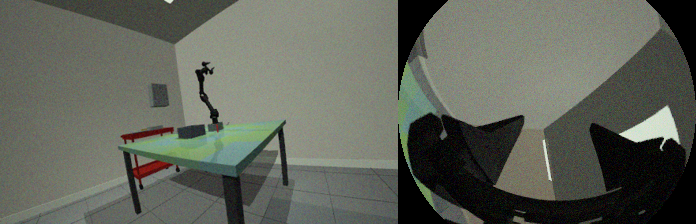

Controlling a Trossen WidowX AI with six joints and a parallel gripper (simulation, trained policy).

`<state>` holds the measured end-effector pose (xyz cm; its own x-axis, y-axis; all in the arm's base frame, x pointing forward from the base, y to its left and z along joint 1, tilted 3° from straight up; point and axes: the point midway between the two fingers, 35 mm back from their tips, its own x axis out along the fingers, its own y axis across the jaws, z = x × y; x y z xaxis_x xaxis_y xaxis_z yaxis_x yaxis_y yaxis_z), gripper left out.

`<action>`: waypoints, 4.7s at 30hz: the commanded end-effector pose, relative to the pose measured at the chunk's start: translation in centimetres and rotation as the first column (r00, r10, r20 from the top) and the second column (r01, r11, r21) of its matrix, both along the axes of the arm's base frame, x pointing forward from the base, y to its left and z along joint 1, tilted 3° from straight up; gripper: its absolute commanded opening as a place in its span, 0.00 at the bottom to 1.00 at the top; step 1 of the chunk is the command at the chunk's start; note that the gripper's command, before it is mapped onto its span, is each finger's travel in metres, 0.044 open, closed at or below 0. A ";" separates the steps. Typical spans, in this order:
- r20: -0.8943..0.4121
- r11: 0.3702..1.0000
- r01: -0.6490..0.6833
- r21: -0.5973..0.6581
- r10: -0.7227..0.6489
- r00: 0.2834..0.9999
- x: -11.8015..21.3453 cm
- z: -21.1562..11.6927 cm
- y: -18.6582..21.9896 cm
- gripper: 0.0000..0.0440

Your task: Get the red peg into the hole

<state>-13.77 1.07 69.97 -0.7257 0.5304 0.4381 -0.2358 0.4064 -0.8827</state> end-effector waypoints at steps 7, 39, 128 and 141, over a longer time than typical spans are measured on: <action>-0.198 0.992 0.076 -0.104 -0.096 0.976 2.3 0.6 3.1 1.00; -0.791 0.840 0.117 -0.530 -0.539 0.289 20.8 -5.6 14.7 1.00; 0.746 0.693 -0.379 -0.614 0.352 -0.566 30.0 -60.2 10.0 1.00; 0.732 0.681 -0.358 -0.639 0.395 -0.554 30.5 -65.0 10.6 1.00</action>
<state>16.73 11.72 6.03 -0.1187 -0.1858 -0.9754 0.6430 0.7341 -0.2181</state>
